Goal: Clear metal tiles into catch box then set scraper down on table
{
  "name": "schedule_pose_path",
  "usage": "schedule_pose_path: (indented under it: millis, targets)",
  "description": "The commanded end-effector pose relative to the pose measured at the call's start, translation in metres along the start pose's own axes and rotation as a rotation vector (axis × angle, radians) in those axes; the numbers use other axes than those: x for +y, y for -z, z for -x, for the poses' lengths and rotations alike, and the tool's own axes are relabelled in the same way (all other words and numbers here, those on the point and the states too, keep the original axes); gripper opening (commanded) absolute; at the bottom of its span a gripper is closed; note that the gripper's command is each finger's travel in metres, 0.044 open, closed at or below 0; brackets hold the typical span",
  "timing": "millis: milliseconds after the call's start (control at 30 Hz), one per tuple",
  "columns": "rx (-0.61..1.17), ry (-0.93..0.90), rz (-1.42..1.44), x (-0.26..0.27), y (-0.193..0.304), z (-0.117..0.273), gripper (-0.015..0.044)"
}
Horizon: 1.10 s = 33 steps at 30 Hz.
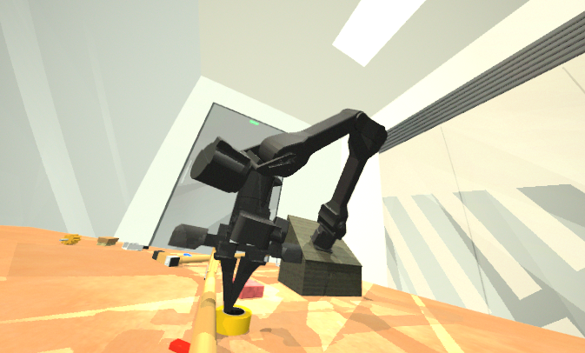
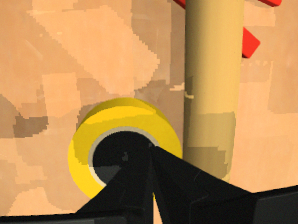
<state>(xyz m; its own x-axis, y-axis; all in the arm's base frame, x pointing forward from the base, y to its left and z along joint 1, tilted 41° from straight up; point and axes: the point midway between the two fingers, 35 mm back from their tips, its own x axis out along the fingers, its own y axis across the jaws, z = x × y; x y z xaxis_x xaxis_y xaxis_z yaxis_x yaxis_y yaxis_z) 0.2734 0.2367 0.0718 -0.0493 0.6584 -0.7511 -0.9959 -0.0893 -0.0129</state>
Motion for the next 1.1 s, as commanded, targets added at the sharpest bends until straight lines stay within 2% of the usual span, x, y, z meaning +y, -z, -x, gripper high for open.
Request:
schedule_pose_path:
  millis: [0, 1067]
  targets:
    - [0.007, -0.001, 0.012, -0.007, 0.001, -0.006, 0.0000]
    - [0.006, 0.001, 0.013, -0.039, 0.001, -0.006, 0.0000]
